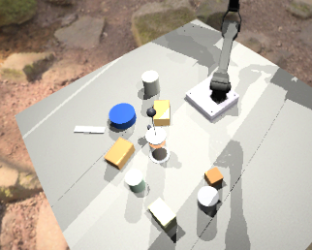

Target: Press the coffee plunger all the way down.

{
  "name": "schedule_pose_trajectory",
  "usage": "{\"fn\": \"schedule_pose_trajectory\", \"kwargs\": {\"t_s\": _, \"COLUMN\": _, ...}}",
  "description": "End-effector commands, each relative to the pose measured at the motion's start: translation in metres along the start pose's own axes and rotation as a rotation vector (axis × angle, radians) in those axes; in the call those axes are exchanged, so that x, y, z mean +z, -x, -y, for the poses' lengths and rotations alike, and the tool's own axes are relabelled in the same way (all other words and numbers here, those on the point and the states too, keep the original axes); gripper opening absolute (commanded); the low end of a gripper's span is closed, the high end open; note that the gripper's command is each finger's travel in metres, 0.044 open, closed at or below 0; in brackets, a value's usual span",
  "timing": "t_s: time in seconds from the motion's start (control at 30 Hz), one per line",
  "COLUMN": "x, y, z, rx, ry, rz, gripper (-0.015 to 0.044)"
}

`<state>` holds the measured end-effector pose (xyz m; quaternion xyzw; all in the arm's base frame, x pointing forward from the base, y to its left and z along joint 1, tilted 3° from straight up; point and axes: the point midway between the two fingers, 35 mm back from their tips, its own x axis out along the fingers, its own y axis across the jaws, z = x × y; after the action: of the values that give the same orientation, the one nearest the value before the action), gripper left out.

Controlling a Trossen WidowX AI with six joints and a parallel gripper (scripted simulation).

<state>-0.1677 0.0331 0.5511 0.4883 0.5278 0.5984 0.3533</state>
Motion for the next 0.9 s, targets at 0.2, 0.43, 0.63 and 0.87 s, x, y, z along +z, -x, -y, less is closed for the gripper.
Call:
{"fn": "schedule_pose_trajectory", "kwargs": {"t_s": 0.2, "x": 0.068, "y": -0.023, "z": -0.002, "rx": -0.012, "ry": 0.152, "rz": 0.196, "gripper": 0.044}}
{"fn": "schedule_pose_trajectory", "kwargs": {"t_s": 0.43, "x": 0.181, "y": -0.035, "z": 0.01, "rx": -0.131, "ry": 0.365, "rz": 0.515, "gripper": 0.044}}
{"fn": "schedule_pose_trajectory", "kwargs": {"t_s": 0.63, "x": 0.278, "y": -0.018, "z": 0.036, "rx": -0.368, "ry": 0.595, "rz": 0.757, "gripper": 0.044}}
{"fn": "schedule_pose_trajectory", "kwargs": {"t_s": 0.87, "x": 0.368, "y": 0.031, "z": 0.08, "rx": -0.758, "ry": 0.79, "rz": 0.946, "gripper": 0.044}}
